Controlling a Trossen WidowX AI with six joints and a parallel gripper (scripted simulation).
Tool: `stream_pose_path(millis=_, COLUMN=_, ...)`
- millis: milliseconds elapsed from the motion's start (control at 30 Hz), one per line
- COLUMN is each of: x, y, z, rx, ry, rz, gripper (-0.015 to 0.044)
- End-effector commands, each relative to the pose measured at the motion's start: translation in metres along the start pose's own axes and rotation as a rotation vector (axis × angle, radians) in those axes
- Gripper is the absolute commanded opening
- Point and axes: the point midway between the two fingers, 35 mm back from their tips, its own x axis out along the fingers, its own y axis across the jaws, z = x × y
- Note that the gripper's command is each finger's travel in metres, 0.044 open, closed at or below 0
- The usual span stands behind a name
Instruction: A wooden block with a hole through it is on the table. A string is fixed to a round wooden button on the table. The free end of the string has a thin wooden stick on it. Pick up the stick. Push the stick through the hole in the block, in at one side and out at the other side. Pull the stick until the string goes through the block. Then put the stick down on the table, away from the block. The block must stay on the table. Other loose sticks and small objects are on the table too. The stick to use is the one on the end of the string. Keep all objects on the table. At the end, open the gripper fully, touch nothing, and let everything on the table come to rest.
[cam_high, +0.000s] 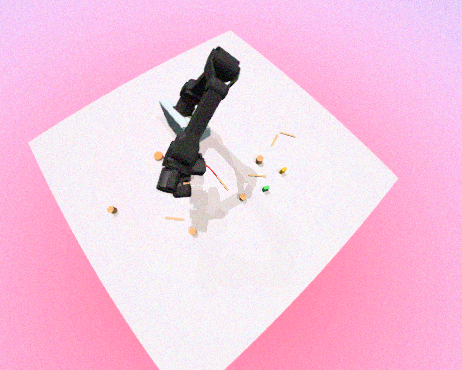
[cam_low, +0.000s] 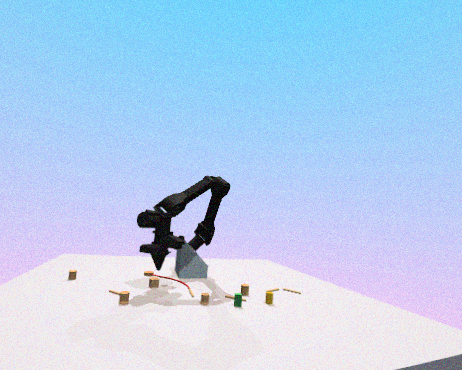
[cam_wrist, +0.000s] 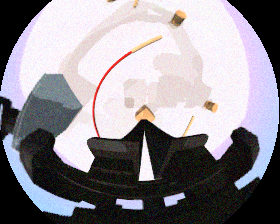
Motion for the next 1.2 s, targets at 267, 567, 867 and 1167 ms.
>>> stream_pose_path(millis=267, x=-0.003, y=0.001, z=0.069, rx=0.534, ry=0.001, rz=-0.009, gripper=0.0236)
stream_pose_path(millis=567, x=-0.001, y=0.017, z=0.130, rx=0.990, ry=-0.009, rz=0.005, gripper=0.0440)
stream_pose_path(millis=867, x=-0.001, y=0.017, z=0.130, rx=0.990, ry=-0.009, rz=0.005, gripper=0.0440)
stream_pose_path(millis=1167, x=-0.001, y=0.017, z=0.130, rx=0.990, ry=-0.009, rz=0.005, gripper=0.0414)
